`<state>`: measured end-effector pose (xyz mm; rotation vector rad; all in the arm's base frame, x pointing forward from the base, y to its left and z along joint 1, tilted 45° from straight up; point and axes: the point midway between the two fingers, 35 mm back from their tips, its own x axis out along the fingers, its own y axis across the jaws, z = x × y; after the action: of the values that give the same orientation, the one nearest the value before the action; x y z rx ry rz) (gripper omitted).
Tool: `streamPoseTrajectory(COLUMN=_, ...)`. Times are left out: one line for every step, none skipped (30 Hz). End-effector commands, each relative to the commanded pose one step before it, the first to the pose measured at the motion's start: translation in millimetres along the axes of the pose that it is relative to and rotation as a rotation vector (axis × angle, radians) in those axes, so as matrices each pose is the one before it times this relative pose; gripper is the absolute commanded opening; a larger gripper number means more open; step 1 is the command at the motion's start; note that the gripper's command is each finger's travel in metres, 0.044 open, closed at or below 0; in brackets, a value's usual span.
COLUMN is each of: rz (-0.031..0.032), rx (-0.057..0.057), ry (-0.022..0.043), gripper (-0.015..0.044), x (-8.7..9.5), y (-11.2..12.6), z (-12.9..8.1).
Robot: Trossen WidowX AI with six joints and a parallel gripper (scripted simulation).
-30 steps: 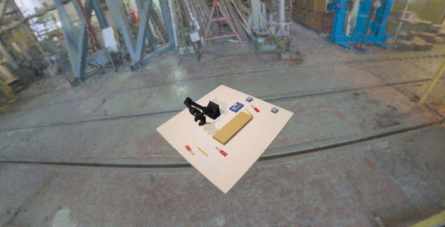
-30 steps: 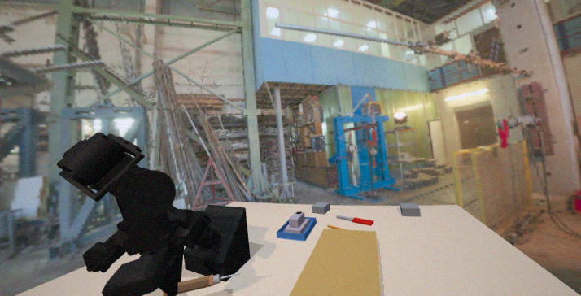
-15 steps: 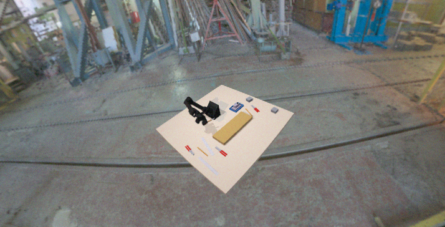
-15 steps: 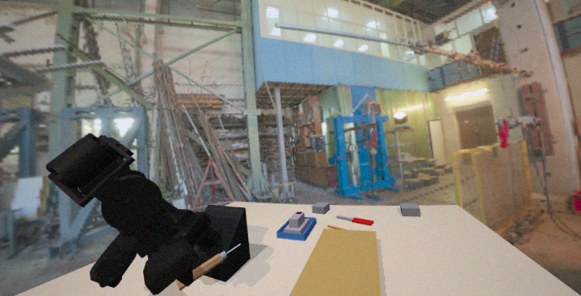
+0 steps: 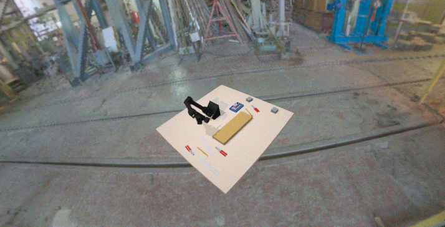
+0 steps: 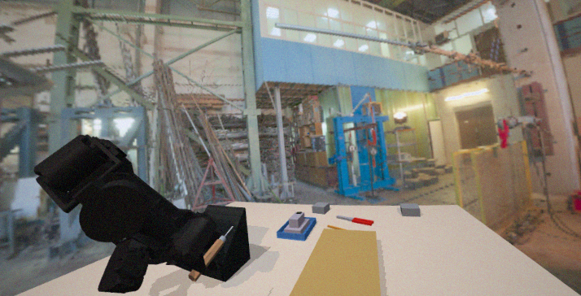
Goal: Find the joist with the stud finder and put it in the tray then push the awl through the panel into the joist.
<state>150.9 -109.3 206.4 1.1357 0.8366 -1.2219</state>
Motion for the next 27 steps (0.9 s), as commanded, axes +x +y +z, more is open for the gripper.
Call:
streamPoseTrajectory(rz=0.02624, rx=-0.1209, ry=0.04468, gripper=0.0, x=-0.1, y=5.35, z=-2.82)
streamPoseTrajectory(rz=0.00787, rx=-0.0304, ry=0.00897, gripper=0.0, x=-0.27, y=1.06, z=-0.6)
streamPoseTrajectory(rz=0.00823, rx=-0.0304, ry=0.00864, gripper=0.0, x=-0.28, y=1.08, z=-0.56)
streamPoseTrajectory(rz=0.00856, rx=-0.0305, ry=0.00831, gripper=0.0, x=-0.29, y=1.11, z=-0.52)
streamPoseTrajectory(rz=0.00889, rx=-0.0305, ry=0.00796, gripper=0.0, x=-0.3, y=1.14, z=-0.48)
streamPoseTrajectory(rz=0.0092, rx=-0.0305, ry=0.0076, gripper=0.0, x=-0.3, y=1.16, z=-0.43)
streamPoseTrajectory(rz=0.00949, rx=-0.0305, ry=0.00723, gripper=0.0, x=-0.31, y=1.18, z=-0.38)
streamPoseTrajectory(rz=0.00977, rx=-0.0305, ry=0.00684, gripper=0.0, x=-0.32, y=1.2, z=-0.34)
streamPoseTrajectory(rz=0.01004, rx=-0.0306, ry=0.00645, gripper=0.0, x=-0.33, y=1.22, z=-0.29)
streamPoseTrajectory(rz=0.01029, rx=-0.0306, ry=0.00605, gripper=0.0, x=-0.34, y=1.24, z=-0.24)
streamPoseTrajectory(rz=0.01052, rx=-0.0306, ry=0.00563, gripper=0.0, x=-0.35, y=1.25, z=-0.19)
streamPoseTrajectory(rz=0.01074, rx=-0.0306, ry=0.00521, gripper=0.0, x=-0.35, y=1.27, z=-0.14)
streamPoseTrajectory(rz=0.01094, rx=-0.0307, ry=0.00478, gripper=0.0, x=-0.36, y=1.28, z=-0.09)
streamPoseTrajectory(rz=0.01112, rx=-0.0307, ry=0.00435, gripper=0.0, x=-0.37, y=1.29, z=-0.04)
streamPoseTrajectory(rz=0.01129, rx=-0.0307, ry=0.0039, gripper=0.0, x=-0.38, y=1.29, z=0.01)
streamPoseTrajectory(rz=0.01144, rx=-0.0307, ry=0.00345, gripper=0.0, x=-0.39, y=1.3, z=0.06)
streamPoseTrajectory(rz=0.01157, rx=-0.0308, ry=0.003, gripper=0.0, x=-0.39, y=1.3, z=0.11)
streamPoseTrajectory(rz=0.01168, rx=-0.0308, ry=0.00254, gripper=0.0, x=-0.4, y=1.3, z=0.16)
streamPoseTrajectory(rz=0.01177, rx=-0.0308, ry=0.00208, gripper=0.0, x=-0.41, y=1.3, z=0.22)
streamPoseTrajectory(rz=0.01185, rx=-0.0309, ry=0.00161, gripper=0.0, x=-0.42, y=1.3, z=0.27)
streamPoseTrajectory(rz=0.01191, rx=-0.0309, ry=0.00114, gripper=0.0, x=-0.43, y=1.3, z=0.32)
streamPoseTrajectory(rz=0.01194, rx=-0.0309, ry=0.00068, gripper=0.0, x=-0.43, y=1.29, z=0.37)
streamPoseTrajectory(rz=0.01197, rx=-0.031, ry=0.00021, gripper=0.0, x=-0.44, y=1.28, z=0.42)
streamPoseTrajectory(rz=0.01197, rx=-0.031, ry=-0.00027, gripper=0.0, x=-0.45, y=1.27, z=0.48)
streamPoseTrajectory(rz=0.01195, rx=-0.031, ry=-0.00073, gripper=0.0, x=-0.46, y=1.26, z=0.53)
streamPoseTrajectory(rz=0.01192, rx=-0.0311, ry=-0.0012, gripper=0.0, x=-0.46, y=1.24, z=0.58)
streamPoseTrajectory(rz=0.01187, rx=-0.0311, ry=-0.00167, gripper=0.0, x=-0.47, y=1.23, z=0.63)
